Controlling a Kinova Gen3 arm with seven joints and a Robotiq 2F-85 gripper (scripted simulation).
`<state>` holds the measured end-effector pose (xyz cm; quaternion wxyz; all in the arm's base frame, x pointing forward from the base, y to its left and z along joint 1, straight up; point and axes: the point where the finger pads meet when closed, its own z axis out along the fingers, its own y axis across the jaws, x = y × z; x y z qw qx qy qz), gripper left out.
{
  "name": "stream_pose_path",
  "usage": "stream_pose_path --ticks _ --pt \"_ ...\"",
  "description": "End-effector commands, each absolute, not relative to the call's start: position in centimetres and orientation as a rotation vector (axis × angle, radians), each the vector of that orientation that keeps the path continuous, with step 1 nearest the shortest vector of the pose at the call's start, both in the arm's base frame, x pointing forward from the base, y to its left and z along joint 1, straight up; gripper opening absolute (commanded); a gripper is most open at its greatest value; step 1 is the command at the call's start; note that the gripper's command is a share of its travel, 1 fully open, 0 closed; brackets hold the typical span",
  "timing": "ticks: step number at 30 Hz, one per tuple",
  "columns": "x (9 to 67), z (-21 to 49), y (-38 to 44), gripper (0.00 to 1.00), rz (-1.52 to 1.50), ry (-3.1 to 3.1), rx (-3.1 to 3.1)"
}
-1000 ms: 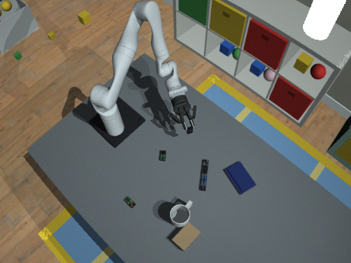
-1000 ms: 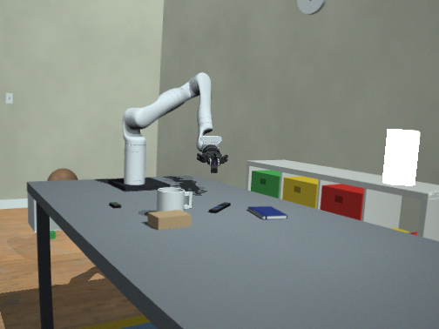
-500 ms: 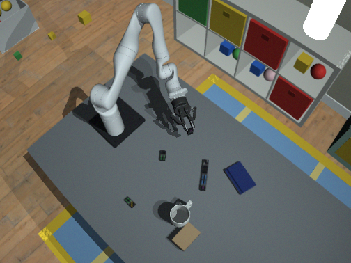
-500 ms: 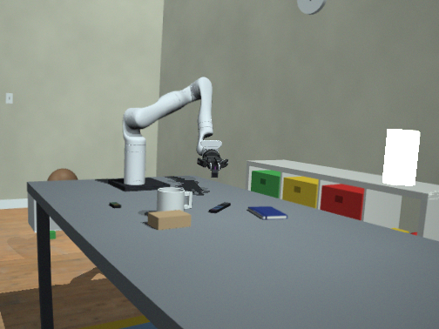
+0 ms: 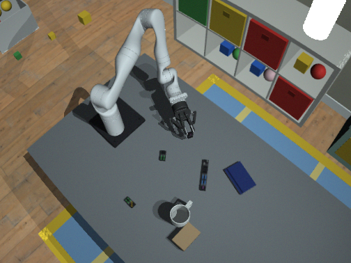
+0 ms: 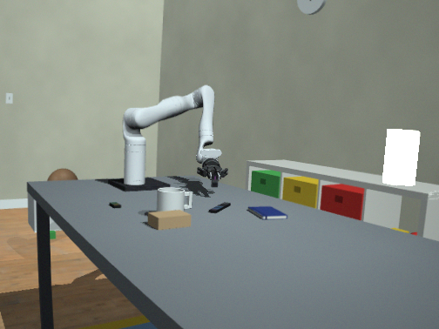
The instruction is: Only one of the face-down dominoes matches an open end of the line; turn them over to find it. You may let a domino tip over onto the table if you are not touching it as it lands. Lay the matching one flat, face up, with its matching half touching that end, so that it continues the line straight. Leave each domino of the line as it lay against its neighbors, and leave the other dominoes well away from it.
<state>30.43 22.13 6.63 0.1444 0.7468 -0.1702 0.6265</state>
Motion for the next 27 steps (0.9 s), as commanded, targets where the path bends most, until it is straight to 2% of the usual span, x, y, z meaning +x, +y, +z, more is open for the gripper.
stream_pose_path --ticks 1,27 --pt "30.5 5.2 21.9 0.29 1.799 -0.501 2.15" --pt "30.5 2.6 21.6 0.29 1.8 -0.508 2.145"
